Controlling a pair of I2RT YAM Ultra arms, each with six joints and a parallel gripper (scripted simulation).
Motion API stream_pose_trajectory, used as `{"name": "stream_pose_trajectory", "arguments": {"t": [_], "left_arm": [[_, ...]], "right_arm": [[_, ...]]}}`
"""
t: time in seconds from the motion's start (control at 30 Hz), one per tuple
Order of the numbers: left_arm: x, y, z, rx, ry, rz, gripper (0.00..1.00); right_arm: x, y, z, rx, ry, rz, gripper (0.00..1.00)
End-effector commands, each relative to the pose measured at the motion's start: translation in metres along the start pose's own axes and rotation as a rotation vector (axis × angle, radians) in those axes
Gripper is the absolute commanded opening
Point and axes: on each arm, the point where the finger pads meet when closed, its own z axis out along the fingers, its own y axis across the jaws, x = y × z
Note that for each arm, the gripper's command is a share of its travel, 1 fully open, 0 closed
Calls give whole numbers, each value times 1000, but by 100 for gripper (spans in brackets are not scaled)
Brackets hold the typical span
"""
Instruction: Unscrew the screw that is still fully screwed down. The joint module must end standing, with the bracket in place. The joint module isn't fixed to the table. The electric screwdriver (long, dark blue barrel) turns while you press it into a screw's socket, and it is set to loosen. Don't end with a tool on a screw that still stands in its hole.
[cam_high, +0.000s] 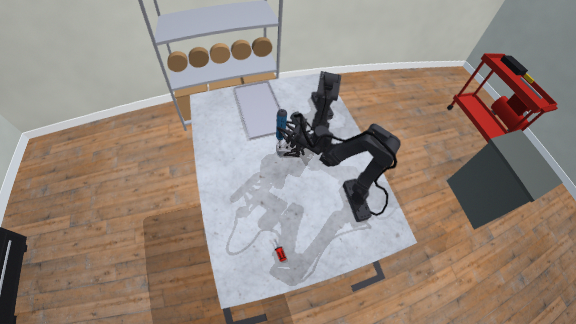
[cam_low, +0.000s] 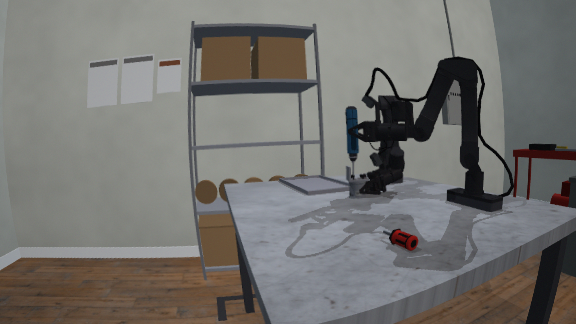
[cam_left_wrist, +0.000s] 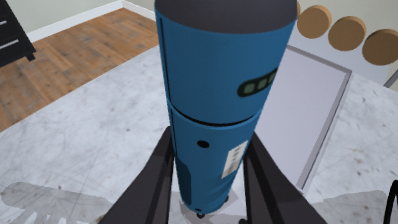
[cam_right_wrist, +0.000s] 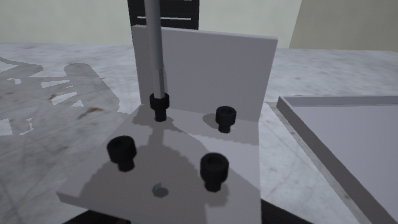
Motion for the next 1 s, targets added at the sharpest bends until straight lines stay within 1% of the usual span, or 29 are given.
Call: {"name": "stream_pose_trajectory", "arguments": {"t": [0.0,0.97], "left_arm": [[-60,-1,5,2,-172,-1,42],[-66,-2,5,2,-181,0,42]], "right_arm": [[-3,1,0,-1,-5,10,59],[-3,1,0,-1,-5,10,59]]}}
